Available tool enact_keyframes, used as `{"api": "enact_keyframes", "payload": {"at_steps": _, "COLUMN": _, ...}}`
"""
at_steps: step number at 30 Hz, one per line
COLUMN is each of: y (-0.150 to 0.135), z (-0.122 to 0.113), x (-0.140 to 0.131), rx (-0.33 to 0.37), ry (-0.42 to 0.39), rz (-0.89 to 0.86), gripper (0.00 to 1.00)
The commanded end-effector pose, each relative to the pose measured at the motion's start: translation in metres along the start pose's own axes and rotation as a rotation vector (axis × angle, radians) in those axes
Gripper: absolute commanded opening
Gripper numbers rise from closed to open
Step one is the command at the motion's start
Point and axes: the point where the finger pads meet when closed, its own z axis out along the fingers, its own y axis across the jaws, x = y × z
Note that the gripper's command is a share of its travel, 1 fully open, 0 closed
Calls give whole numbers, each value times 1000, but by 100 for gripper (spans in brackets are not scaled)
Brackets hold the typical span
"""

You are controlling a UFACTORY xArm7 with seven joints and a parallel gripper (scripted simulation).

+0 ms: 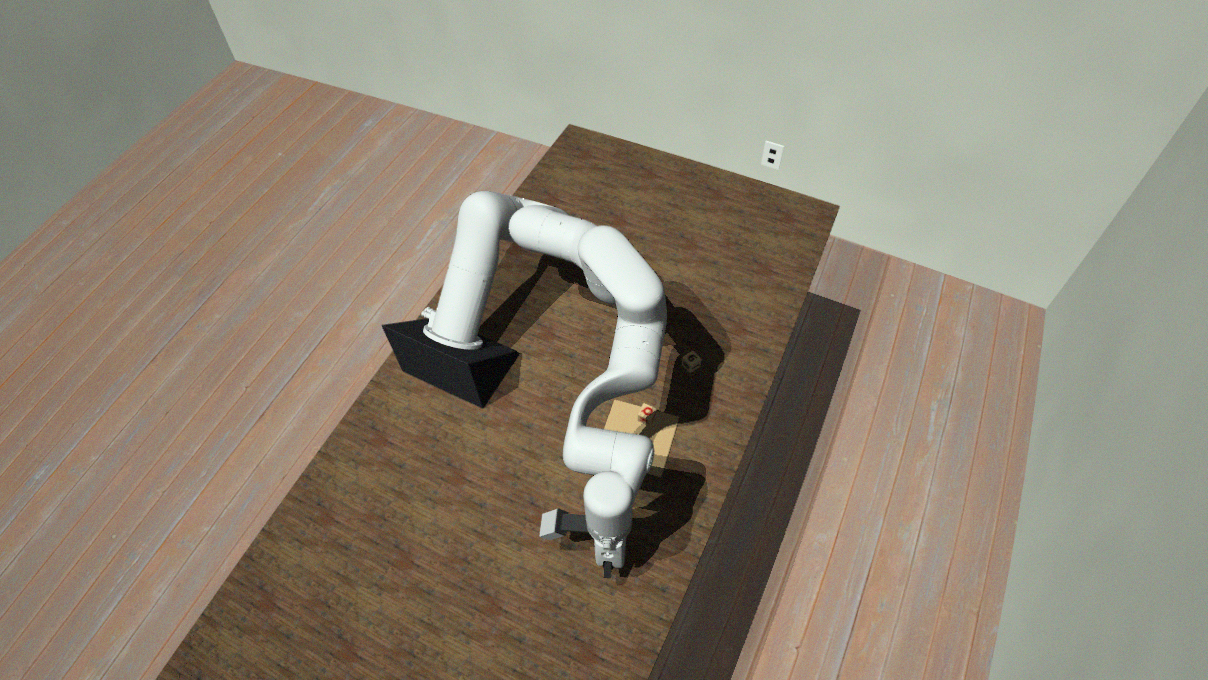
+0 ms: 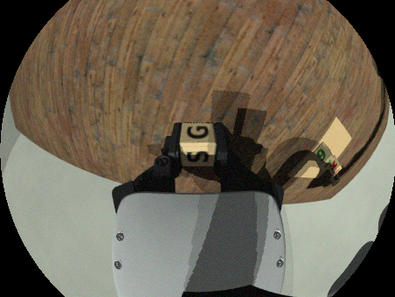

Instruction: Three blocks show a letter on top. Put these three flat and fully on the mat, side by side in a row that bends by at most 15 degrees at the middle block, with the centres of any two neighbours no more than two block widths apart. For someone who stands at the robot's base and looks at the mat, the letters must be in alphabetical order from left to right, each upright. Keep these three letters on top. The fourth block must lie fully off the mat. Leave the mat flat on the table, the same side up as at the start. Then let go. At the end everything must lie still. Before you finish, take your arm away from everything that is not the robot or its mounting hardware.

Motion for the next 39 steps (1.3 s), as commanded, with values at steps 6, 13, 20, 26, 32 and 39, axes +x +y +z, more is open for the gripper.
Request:
{"api": "enact_keyframes", "payload": {"at_steps": 6, "y": -1, "z": -2, "x": 0, "rx": 3, "ry": -1, "rz": 0, "gripper": 27}}
{"api": "enact_keyframes", "payload": {"at_steps": 13, "y": -1, "z": -2, "x": 0, "rx": 3, "ry": -1, "rz": 0, "gripper": 27}}
{"api": "enact_keyframes", "payload": {"at_steps": 20, "y": -1, "z": -2, "x": 0, "rx": 3, "ry": -1, "rz": 0, "gripper": 27}}
{"api": "enact_keyframes", "payload": {"at_steps": 26, "y": -1, "z": -2, "x": 0, "rx": 3, "ry": -1, "rz": 0, "gripper": 27}}
{"api": "enact_keyframes", "payload": {"at_steps": 32, "y": -1, "z": -23, "x": 0, "rx": 3, "ry": -1, "rz": 0, "gripper": 27}}
{"api": "enact_keyframes", "payload": {"at_steps": 39, "y": -1, "z": -60, "x": 0, "rx": 3, "ry": -1, "rz": 0, "gripper": 27}}
